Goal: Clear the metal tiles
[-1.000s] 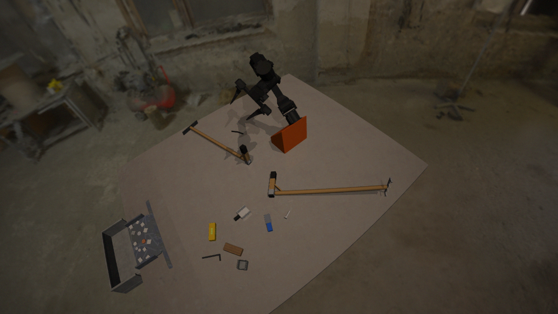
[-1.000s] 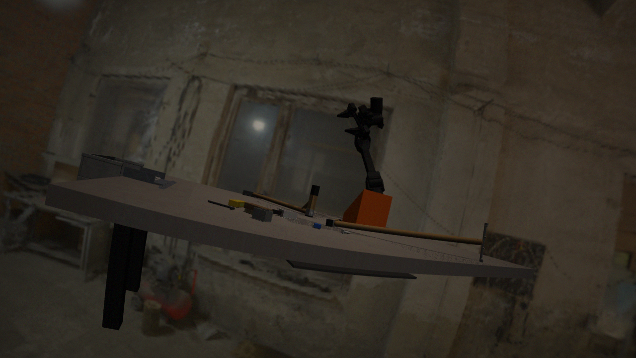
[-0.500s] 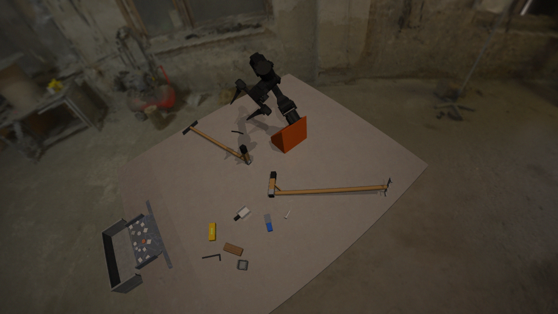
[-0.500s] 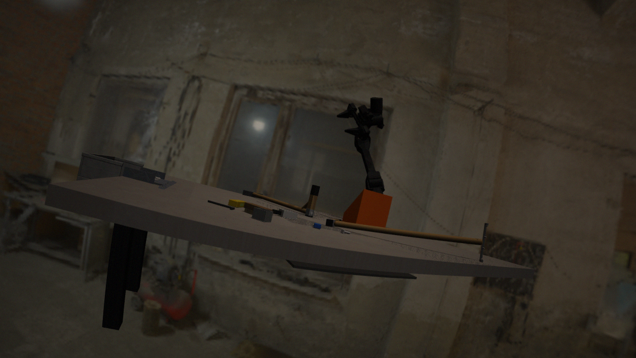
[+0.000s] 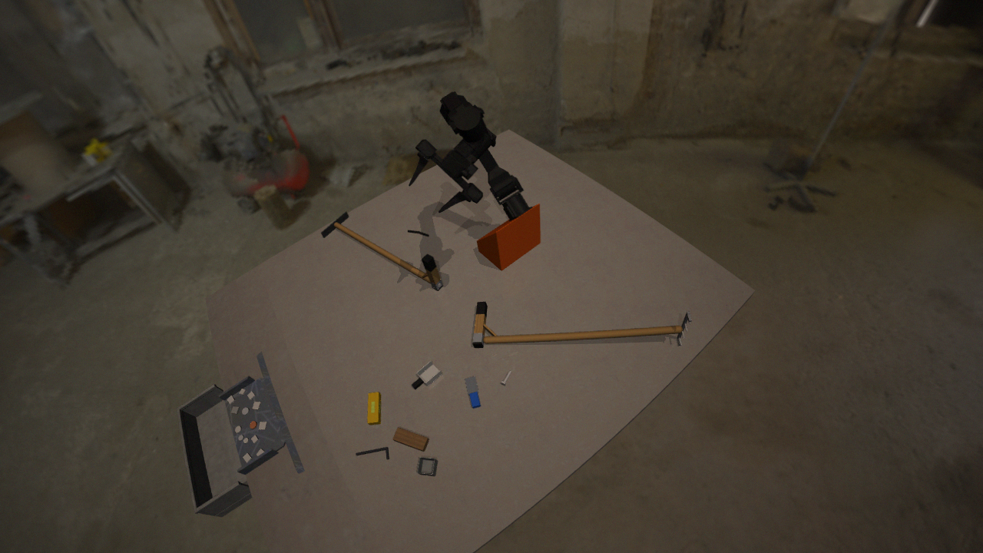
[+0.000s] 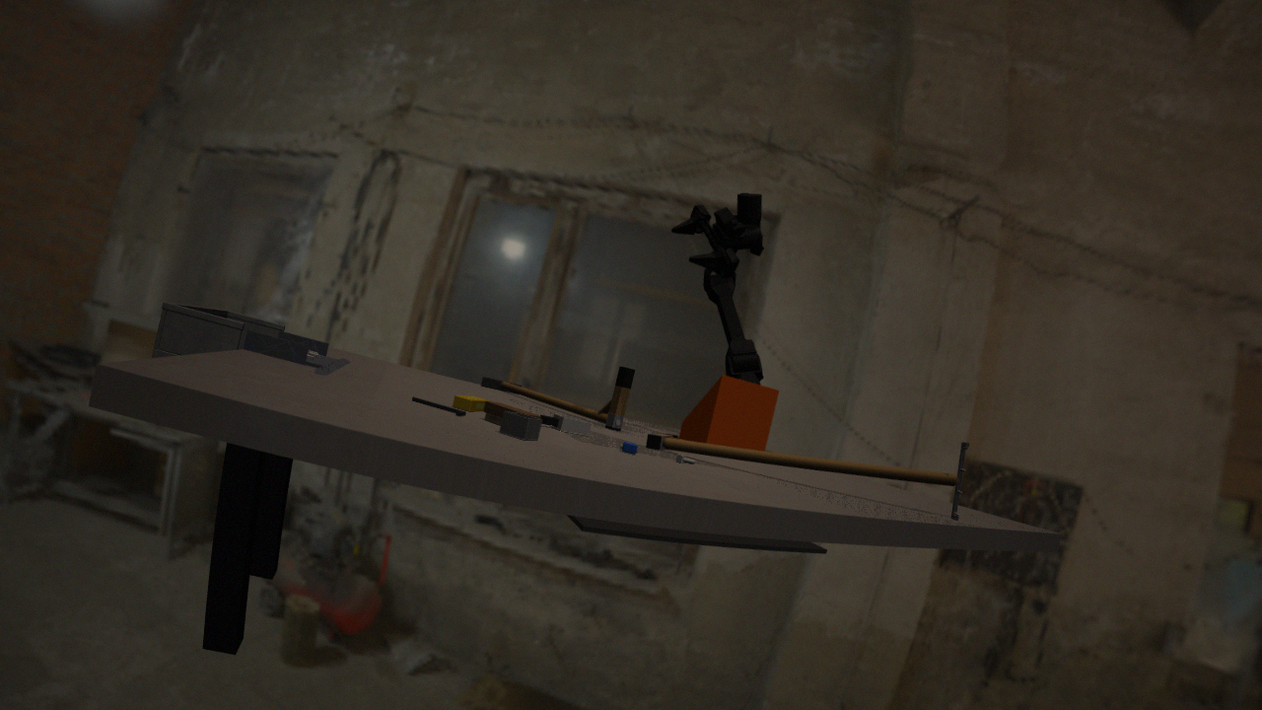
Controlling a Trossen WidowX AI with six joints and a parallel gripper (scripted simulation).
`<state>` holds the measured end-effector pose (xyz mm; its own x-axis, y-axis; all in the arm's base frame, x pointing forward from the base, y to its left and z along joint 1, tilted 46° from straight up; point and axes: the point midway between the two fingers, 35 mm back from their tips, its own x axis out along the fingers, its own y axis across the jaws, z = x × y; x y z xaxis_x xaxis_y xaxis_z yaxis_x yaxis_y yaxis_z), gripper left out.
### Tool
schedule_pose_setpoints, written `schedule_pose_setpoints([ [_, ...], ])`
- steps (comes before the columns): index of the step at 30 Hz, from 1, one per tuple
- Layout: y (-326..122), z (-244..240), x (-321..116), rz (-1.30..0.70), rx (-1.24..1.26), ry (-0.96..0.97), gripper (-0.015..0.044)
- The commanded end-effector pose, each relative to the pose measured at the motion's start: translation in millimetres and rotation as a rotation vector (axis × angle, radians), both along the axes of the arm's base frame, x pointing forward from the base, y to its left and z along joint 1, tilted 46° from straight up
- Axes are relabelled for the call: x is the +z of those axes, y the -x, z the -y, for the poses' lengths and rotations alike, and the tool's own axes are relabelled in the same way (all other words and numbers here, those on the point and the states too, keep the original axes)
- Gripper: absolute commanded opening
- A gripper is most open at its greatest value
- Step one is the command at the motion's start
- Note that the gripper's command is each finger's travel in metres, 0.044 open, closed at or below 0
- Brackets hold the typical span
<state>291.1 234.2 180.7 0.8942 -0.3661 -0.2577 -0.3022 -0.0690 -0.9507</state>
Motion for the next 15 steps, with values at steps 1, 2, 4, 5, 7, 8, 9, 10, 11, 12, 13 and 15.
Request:
schedule_pose_setpoints([
  [1,10.3,-15.6,-15.3,-0.064,0.056,-0.068,0.044],
  [2,13.3,-19.8,-19.2,-0.083,0.071,-0.086,0.044],
  [4,19.8,-28.1,-27.0,-0.121,0.099,-0.121,0.044],
  [5,23.3,-32.2,-30.8,-0.14,0.112,-0.139,0.044],
  [7,30.6,-40.4,-38.3,-0.179,0.139,-0.173,0.044],
  [8,34.5,-44.4,-42.0,-0.199,0.152,-0.19,0.044],
  [9,38.5,-48.3,-45.7,-0.22,0.164,-0.207,0.044],
  [10,42.6,-52.2,-49.3,-0.24,0.176,-0.223,0.044],
  [11,46.9,-56.1,-52.9,-0.261,0.188,-0.239,0.044],
  [12,51.3,-59.9,-56.4,-0.283,0.2,-0.255,0.044],
  [13,55.8,-63.7,-59.9,-0.304,0.211,-0.271,0.044],
  [15,65.2,-71.0,-66.7,-0.348,0.233,-0.301,0.044],
])
